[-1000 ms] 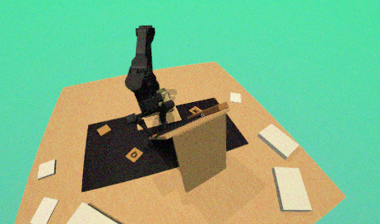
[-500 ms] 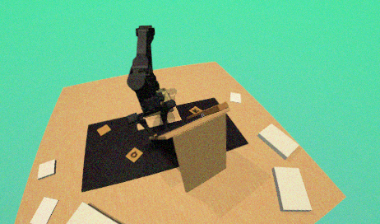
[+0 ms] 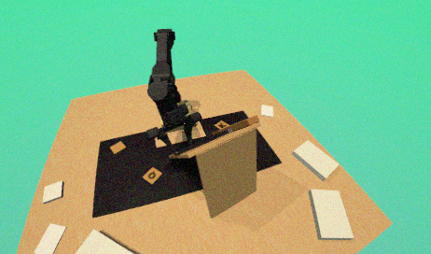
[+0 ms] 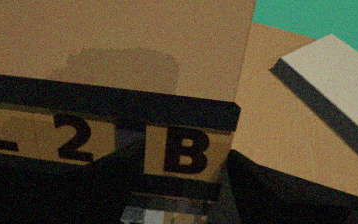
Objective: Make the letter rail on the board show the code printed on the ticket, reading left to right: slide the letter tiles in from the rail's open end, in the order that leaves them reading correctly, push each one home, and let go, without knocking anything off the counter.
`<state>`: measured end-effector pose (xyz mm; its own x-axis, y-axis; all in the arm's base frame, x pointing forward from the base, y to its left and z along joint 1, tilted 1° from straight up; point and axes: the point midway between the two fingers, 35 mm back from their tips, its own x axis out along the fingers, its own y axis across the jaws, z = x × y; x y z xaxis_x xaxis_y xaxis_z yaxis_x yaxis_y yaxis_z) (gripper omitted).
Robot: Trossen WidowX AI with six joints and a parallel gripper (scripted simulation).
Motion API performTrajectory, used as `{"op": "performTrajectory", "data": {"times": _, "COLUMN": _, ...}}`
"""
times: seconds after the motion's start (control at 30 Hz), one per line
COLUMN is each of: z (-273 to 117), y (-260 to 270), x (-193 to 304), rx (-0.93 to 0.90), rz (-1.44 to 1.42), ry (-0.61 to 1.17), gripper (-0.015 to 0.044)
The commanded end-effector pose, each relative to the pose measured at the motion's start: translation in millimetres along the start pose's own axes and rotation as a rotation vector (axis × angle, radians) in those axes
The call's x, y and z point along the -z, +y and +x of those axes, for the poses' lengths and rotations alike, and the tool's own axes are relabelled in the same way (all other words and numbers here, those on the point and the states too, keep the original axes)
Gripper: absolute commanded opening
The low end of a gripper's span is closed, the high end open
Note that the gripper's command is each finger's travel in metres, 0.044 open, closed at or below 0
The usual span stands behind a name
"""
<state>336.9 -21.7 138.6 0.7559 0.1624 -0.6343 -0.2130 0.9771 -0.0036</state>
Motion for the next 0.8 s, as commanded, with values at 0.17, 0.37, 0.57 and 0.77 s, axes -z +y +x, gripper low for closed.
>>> {"op": "performTrajectory", "data": {"times": 0.17, "z": 0.1, "y": 5.7, "x": -0.2, "rx": 0.002, "rz": 0.003, "ry": -0.001, "gripper": 0.0}}
{"op": "performTrajectory", "data": {"times": 0.37, "z": 0.1, "y": 9.1, "x": -0.2, "rx": 0.002, "rz": 0.003, "ry": -0.001, "gripper": 0.0}}
{"op": "performTrajectory", "data": {"times": 0.57, "z": 0.1, "y": 12.0, "x": -0.3, "rx": 0.001, "rz": 0.004, "ry": -0.001, "gripper": 0.0}}
{"op": "performTrajectory", "data": {"times": 0.77, "z": 0.0, "y": 10.6, "x": -0.1, "rx": -0.001, "rz": 0.001, "ry": 0.0, "gripper": 0.0131}}
